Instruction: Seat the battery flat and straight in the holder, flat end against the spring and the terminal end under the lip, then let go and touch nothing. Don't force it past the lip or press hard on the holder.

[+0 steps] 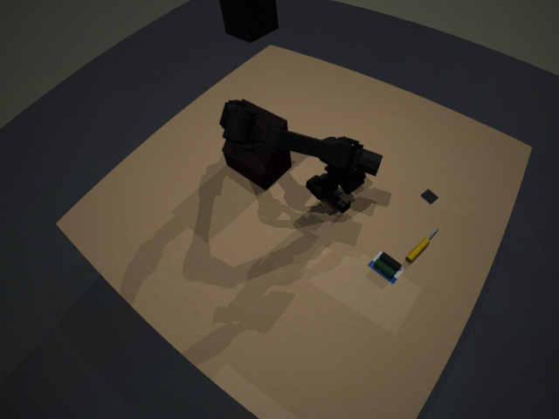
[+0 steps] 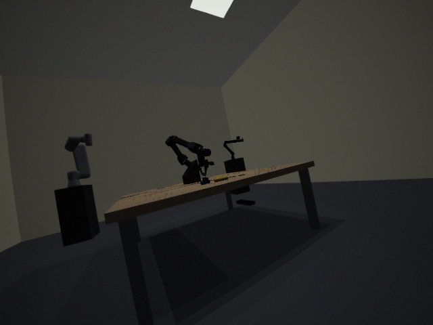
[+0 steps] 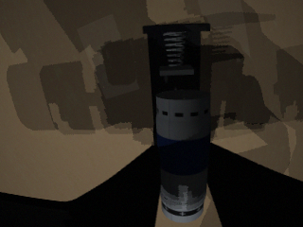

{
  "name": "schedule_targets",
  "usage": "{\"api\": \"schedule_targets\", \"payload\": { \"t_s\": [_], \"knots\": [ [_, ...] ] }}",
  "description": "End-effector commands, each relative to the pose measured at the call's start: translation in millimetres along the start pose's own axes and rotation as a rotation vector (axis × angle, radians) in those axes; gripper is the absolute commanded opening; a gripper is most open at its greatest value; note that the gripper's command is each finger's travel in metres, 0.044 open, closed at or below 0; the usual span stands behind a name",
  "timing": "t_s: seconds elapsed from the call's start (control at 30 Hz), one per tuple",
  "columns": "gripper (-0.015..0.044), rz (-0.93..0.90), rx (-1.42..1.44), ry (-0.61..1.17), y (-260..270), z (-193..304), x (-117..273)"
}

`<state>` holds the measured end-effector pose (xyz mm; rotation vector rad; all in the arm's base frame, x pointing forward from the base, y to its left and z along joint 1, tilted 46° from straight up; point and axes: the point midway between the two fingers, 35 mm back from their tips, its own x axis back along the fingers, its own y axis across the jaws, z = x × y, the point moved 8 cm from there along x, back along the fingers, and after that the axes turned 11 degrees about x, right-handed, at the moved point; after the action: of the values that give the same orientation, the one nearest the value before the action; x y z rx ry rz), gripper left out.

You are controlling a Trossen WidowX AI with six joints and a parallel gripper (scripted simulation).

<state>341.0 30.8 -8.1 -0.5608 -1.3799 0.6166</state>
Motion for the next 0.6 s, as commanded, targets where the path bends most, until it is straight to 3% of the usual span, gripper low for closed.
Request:
{"api": "schedule_targets", "payload": {
  "t_s": [0.0, 0.57],
  "knots": [
    [0.0078, -0.013, -0.004, 0.054, -0.8, -5.1, -7.8],
    [0.0078, -0.029, -0.003, 0.151, -2.7, -16.2, -17.9]
  ]
}}
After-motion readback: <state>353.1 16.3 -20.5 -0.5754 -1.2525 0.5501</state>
